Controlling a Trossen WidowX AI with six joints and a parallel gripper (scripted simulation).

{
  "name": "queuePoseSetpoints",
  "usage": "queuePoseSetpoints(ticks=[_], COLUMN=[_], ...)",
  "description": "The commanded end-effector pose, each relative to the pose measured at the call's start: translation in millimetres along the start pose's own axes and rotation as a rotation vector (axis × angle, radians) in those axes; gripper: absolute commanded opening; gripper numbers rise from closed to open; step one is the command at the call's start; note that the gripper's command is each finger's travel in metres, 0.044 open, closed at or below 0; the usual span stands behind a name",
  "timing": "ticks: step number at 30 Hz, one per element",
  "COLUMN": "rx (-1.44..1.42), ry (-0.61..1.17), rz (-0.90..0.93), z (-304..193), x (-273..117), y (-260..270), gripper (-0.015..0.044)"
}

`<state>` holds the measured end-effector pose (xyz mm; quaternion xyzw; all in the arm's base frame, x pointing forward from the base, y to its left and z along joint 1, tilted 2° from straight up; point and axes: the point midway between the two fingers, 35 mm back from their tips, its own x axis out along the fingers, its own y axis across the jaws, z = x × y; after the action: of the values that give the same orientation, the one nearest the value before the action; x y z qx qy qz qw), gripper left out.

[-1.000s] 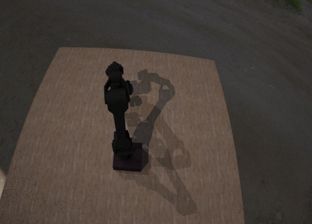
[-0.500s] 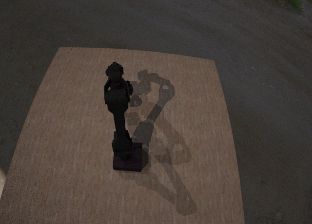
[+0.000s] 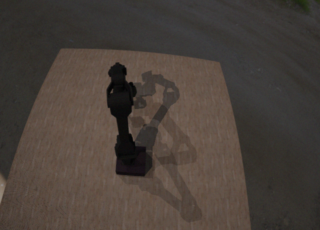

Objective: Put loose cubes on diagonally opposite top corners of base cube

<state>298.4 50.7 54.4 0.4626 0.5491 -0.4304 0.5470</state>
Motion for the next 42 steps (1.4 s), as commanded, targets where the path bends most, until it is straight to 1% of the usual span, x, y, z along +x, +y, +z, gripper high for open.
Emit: queuePoseSetpoints(ticks=[1,32,36,40,42], rx=[-0.001,-0.001,-0.001,0.002,0.003], ry=[0.000,0.000,0.000,0.000,0.000], rz=[0.007,0.007,0.007,0.004,0.000], z=[0.2,0.0,0.0,-0.1,-9.4], x=[-8.1,-55.3,-55.3,-57.0,-54.4], y=[2.0,1.8,1.8,0.7,0.8], gripper=[0.0205,0.0205,0.0205,0.0310,0.0362])
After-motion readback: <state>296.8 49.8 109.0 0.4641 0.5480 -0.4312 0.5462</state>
